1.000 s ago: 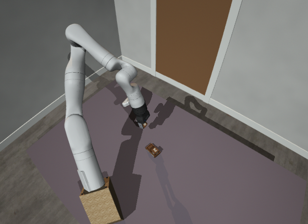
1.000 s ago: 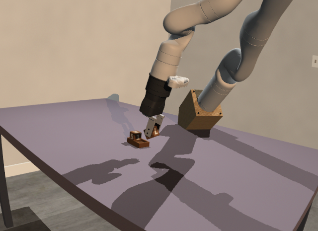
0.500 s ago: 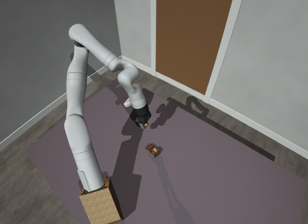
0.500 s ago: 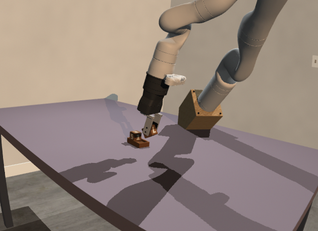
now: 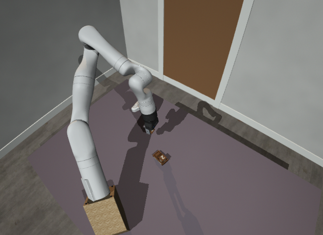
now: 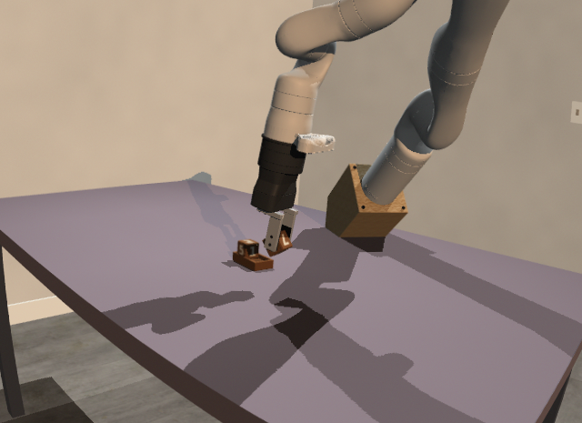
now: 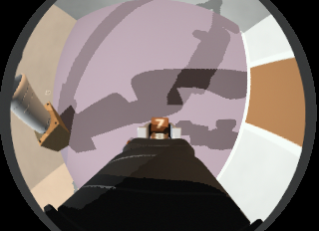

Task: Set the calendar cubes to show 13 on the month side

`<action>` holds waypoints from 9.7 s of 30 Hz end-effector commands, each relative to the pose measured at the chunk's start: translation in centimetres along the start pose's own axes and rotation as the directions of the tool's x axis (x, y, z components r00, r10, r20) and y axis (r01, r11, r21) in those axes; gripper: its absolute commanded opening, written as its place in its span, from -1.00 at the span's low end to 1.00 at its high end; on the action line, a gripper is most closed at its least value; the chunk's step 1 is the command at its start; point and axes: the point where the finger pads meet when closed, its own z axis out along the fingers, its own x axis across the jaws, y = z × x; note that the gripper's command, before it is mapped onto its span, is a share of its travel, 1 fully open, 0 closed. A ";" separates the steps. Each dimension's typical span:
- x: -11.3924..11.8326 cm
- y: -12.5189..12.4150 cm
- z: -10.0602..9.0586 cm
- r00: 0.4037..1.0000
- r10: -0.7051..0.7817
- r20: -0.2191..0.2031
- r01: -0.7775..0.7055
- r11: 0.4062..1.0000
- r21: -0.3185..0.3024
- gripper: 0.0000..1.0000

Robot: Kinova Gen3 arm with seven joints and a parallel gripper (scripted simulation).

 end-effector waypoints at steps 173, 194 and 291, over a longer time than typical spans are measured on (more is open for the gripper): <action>-0.2 1.0 6.6 1.000 0.025 -0.006 -0.010 0.586 0.810 0.20; -0.2 0.9 6.6 1.000 0.025 -0.006 -0.010 0.586 0.810 0.20; -0.2 0.9 7.1 1.000 0.025 -0.006 -0.010 0.586 0.810 0.32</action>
